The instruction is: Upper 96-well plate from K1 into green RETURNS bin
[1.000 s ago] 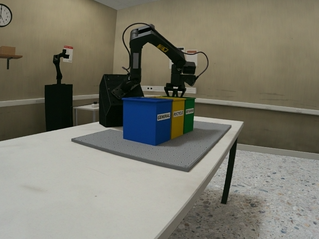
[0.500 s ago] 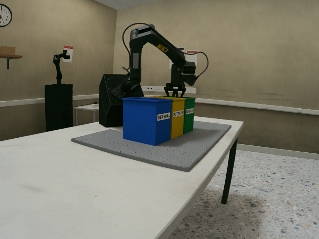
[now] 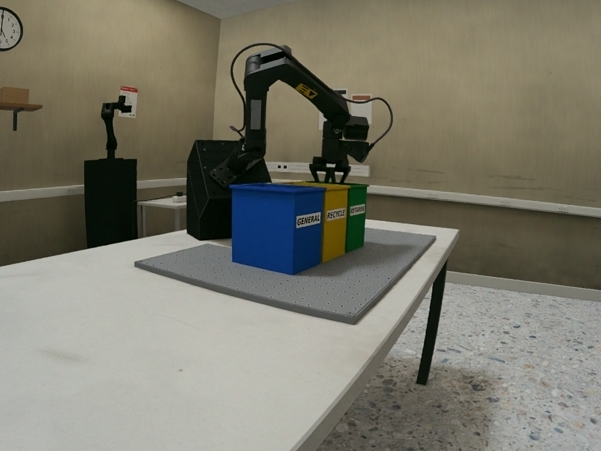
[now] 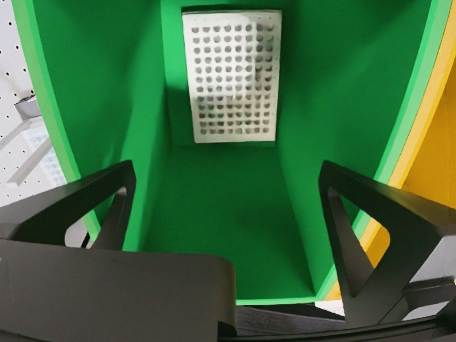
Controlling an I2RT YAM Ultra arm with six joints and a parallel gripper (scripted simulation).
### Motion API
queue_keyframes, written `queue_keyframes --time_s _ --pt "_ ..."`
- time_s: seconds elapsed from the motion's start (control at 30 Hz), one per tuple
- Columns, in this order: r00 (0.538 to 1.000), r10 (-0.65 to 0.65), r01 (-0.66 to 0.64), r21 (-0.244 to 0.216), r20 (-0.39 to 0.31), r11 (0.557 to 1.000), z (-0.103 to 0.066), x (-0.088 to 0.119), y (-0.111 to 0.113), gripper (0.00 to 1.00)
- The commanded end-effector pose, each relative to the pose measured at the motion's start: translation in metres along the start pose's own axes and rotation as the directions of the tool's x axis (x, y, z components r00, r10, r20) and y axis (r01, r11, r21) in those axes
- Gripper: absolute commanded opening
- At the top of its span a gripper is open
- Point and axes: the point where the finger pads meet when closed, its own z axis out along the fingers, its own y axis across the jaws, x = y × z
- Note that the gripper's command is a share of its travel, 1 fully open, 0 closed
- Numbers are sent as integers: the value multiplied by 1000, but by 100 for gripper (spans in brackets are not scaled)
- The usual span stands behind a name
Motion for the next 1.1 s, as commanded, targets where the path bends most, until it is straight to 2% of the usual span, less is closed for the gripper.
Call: queue_keyframes --time_s 0.0,0.43,0.47,1.07 --pt "998 52 -50 -41 41 998 -12 -17 0 99" --pt "998 52 -50 -41 41 998 -12 -17 0 99" --pt "998 52 -50 -41 41 998 -12 -17 0 82" --pt "998 52 -51 -41 41 998 -12 -17 0 82"
